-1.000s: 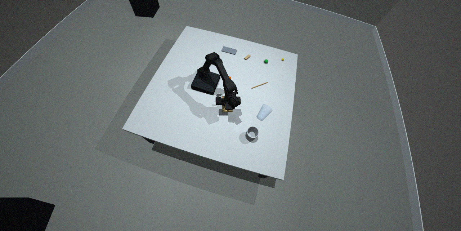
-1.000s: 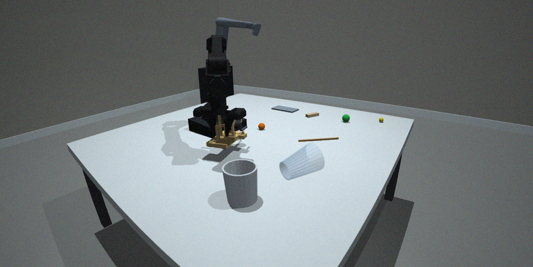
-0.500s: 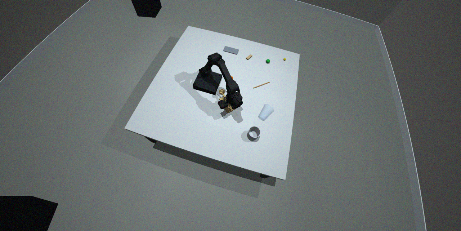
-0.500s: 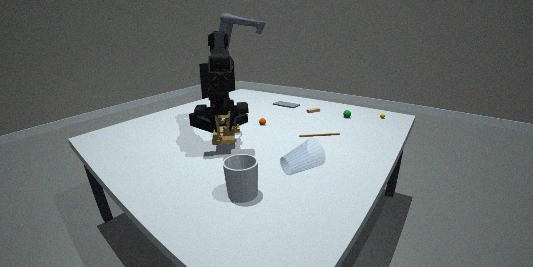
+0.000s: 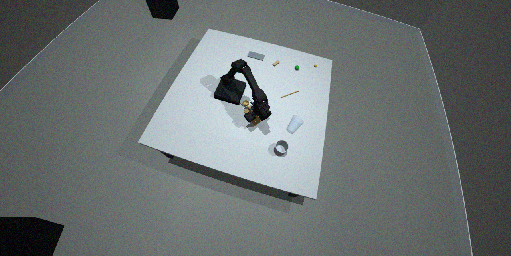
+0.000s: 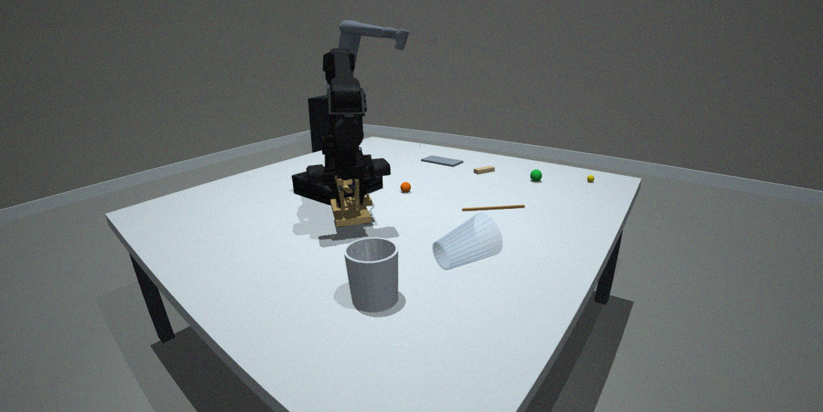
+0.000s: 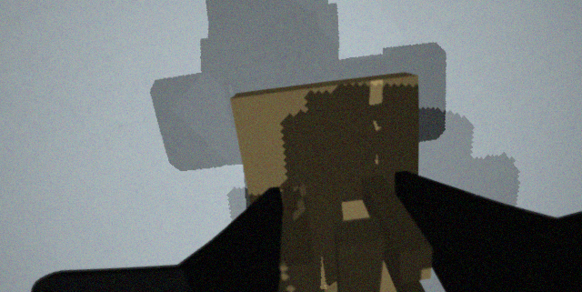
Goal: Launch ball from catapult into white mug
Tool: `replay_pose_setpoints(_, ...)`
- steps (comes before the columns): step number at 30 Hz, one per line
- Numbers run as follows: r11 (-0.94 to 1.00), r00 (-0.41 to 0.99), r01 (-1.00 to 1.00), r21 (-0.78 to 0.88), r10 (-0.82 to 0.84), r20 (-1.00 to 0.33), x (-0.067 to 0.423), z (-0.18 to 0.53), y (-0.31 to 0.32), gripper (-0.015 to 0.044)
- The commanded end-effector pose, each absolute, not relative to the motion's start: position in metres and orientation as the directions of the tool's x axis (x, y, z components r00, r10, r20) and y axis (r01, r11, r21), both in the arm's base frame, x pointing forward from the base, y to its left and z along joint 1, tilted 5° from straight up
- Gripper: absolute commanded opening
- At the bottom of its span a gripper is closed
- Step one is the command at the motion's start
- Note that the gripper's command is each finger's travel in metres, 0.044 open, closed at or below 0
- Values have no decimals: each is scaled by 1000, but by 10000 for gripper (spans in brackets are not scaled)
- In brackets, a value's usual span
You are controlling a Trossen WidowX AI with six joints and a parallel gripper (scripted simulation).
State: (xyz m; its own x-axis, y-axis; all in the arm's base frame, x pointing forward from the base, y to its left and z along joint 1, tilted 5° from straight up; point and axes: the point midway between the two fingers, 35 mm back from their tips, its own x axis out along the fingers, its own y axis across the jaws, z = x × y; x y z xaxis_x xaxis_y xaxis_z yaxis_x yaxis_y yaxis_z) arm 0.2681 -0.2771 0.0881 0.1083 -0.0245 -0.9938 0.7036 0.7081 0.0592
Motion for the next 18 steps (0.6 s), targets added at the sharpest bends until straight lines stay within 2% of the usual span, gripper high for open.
replay_pose_setpoints(1, 711, 108, 700, 62, -19, -994, 268, 83, -276, 0)
replay_pose_setpoints(18, 711, 108, 700, 63, -19, -994, 272, 55, -276, 0)
